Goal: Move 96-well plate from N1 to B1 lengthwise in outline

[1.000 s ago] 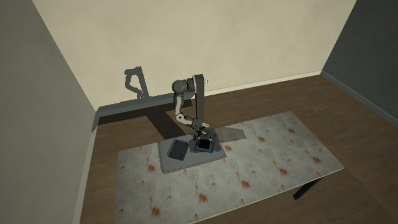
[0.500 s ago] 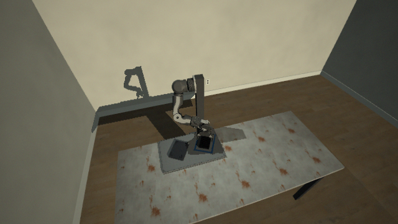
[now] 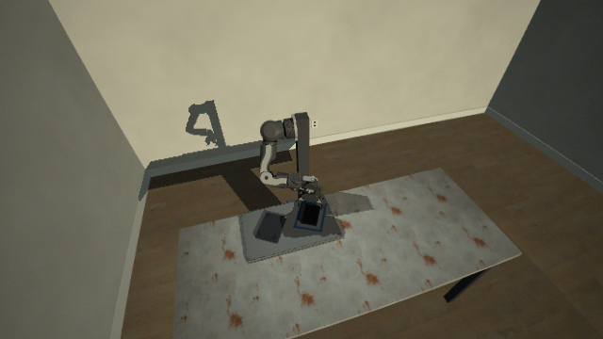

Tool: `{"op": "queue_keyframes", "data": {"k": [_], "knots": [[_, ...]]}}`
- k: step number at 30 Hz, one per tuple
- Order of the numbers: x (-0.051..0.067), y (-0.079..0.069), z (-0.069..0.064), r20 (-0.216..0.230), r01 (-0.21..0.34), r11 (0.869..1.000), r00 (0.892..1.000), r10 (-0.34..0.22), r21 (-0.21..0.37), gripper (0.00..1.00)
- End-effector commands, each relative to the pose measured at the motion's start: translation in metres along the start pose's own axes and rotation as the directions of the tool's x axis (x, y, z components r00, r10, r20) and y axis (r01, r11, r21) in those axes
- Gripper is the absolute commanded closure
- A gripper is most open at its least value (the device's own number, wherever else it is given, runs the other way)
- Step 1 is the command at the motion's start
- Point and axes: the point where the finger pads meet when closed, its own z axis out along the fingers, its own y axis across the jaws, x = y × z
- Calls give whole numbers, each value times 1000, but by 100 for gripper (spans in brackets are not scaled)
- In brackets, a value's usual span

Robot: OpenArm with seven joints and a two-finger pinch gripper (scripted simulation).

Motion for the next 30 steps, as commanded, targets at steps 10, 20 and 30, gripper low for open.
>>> {"op": "queue_keyframes", "data": {"k": [10,20,30], "knots": [[-1,0,-1,2,-4,1000,1000,4,4,23],[-1,0,-1,2,-4,1000,1000,4,4,23],[-1,0,-1,2,-4,1000,1000,4,4,23]]}}
